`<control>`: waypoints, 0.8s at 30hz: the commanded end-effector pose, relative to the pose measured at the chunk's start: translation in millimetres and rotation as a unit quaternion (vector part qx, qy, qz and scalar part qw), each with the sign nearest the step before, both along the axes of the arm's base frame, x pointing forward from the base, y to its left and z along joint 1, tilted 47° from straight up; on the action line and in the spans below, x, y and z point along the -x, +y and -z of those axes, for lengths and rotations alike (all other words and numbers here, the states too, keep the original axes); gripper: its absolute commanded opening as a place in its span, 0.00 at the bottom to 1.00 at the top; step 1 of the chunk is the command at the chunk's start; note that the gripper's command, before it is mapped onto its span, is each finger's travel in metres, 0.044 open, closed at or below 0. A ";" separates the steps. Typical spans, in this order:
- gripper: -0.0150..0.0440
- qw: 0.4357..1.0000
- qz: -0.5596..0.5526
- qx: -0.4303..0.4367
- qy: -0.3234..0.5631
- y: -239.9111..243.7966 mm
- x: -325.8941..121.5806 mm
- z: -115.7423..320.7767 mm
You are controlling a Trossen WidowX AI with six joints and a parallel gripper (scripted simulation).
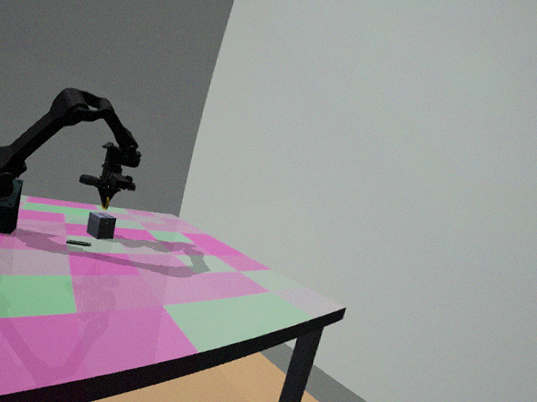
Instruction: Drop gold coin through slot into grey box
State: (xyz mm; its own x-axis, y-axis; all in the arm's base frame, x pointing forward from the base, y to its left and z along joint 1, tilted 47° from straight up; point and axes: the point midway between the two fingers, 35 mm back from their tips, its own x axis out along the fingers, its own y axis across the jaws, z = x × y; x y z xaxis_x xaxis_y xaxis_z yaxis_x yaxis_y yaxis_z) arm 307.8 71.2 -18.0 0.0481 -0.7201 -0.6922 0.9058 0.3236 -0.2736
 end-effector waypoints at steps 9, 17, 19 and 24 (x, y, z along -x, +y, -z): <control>0.25 1.000 -0.002 0.000 0.002 -4.7 1.5 2.9; 0.25 1.000 -0.002 0.000 0.001 -8.2 1.1 5.4; 0.25 1.000 -0.002 0.000 0.001 -8.9 0.9 6.2; 0.25 1.000 -0.002 0.000 0.001 -10.1 0.6 8.2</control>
